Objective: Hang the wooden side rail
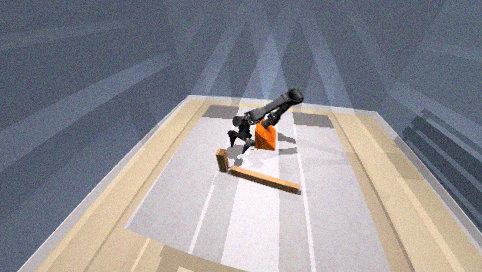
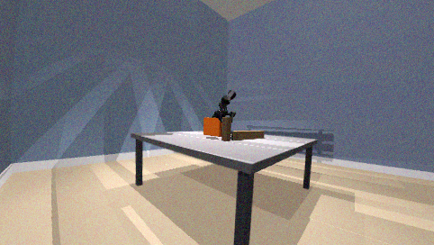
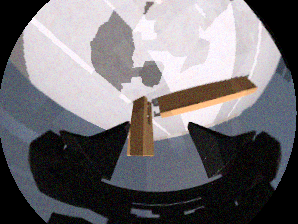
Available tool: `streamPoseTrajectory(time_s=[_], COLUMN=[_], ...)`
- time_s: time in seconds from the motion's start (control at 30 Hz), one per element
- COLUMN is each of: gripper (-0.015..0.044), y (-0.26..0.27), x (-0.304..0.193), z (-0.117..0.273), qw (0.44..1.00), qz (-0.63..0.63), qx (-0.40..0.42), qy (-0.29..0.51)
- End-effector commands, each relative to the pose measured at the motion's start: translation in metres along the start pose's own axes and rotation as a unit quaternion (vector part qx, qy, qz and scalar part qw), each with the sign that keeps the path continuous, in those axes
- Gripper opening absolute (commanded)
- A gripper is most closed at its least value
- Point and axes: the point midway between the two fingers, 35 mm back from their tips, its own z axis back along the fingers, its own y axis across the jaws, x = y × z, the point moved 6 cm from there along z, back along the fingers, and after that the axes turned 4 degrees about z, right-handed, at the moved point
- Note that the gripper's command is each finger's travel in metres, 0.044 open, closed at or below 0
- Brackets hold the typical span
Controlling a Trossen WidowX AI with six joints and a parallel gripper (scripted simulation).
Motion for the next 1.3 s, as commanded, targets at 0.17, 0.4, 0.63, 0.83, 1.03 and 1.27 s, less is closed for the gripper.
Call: streamPoseTrajectory(time_s=[0.17,0.4,0.63,0.83,1.03,1.27], gripper=[0.0440,0.0440,0.0440,0.0440,0.0440,0.0440], y=[0.002,0.002,0.002,-0.005,-0.012,-0.020], x=[0.001,0.001,0.001,0.003,0.005,0.007], z=[-0.001,-0.001,-0.001,-0.006,-0.011,-0.014], qw=[1.000,1.000,1.000,0.971,0.890,0.735], qz=[0.014,0.014,-0.012,-0.233,-0.448,-0.665], qx=[-0.004,-0.004,0.001,0.042,0.075,0.088], qy=[0.002,0.002,0.001,0.010,0.042,0.100])
